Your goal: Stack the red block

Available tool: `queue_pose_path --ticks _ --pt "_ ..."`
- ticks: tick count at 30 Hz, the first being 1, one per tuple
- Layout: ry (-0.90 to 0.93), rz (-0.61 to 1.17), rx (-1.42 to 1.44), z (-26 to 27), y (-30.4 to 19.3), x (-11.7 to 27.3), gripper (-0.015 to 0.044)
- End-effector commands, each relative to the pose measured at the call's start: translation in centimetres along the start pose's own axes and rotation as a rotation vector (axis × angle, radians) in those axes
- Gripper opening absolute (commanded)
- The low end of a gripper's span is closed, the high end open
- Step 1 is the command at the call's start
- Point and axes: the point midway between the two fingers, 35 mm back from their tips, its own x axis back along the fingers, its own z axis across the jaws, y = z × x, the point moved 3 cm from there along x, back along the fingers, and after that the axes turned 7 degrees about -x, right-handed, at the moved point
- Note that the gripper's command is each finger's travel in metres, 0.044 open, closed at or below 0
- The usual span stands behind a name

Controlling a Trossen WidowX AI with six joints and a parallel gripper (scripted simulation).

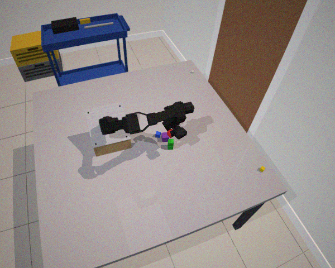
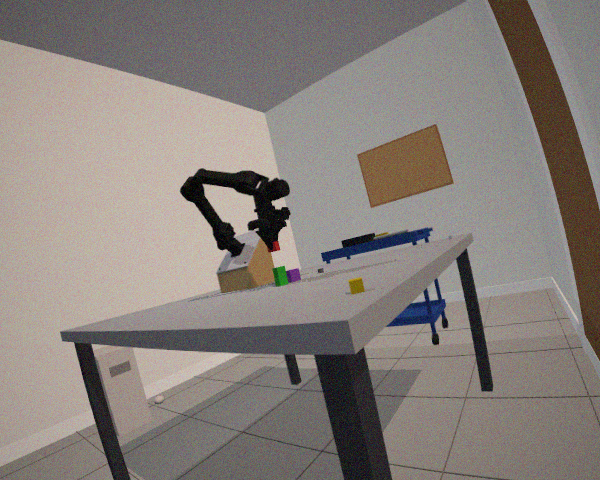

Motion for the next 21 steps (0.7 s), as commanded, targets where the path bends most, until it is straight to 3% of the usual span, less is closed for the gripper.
queue_pose_path --ticks 1,21 --pt "-0.006 -0.006 -0.008 -0.3 0.5 -0.8 0.0" --pt "-0.008 -0.005 -0.008 -0.3 0.4 -5.5 0.0"
